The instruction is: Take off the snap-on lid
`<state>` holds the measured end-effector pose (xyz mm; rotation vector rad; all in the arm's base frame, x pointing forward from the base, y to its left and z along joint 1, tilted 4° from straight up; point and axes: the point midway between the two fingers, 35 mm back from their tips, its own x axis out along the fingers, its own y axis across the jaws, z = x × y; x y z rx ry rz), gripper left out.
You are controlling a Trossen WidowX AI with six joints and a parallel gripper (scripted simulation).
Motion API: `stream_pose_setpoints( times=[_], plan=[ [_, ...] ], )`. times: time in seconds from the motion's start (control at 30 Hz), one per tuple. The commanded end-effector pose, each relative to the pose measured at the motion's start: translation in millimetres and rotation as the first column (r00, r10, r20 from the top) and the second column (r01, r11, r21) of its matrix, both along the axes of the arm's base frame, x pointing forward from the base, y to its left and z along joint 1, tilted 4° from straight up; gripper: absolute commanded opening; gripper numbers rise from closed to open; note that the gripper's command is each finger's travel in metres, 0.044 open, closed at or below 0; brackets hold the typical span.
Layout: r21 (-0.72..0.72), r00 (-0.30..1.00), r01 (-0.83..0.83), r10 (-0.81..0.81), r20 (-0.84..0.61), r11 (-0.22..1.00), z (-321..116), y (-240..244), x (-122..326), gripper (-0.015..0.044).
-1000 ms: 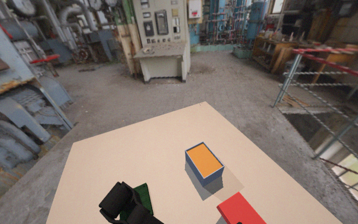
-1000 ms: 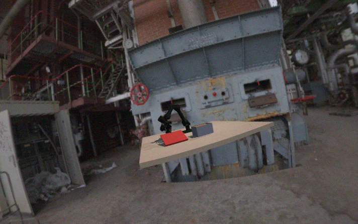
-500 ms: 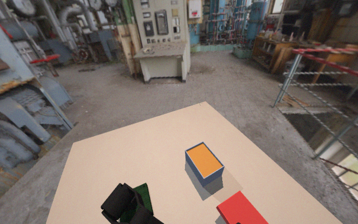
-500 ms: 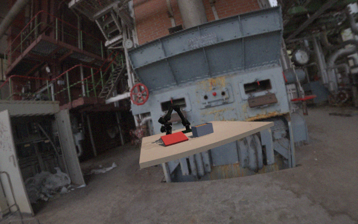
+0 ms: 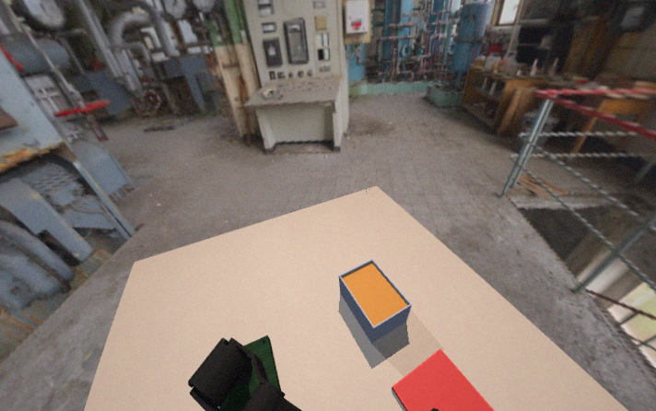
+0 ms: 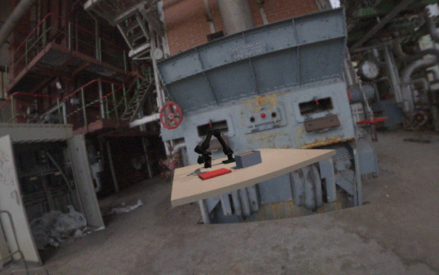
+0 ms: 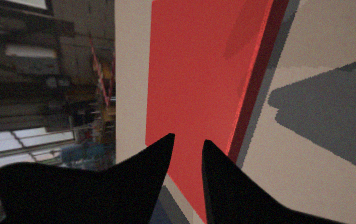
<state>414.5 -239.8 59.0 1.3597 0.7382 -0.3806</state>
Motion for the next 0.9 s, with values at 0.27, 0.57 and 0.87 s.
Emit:
stream_pose_setpoints(
  times=[0.27,0.57,0.87],
  plan=[
    [-0.009,1.0,0.003,-0.003,0.002,1.0,3,-3,-5,0.038],
    [-0.01,1.0,0.003,-0.003,0.0,1.0,3,-7,-23,0.044],
    [-0.01,1.0,0.003,-0.003,-0.002,1.0,4,-12,-41,0.044]
  ],
)
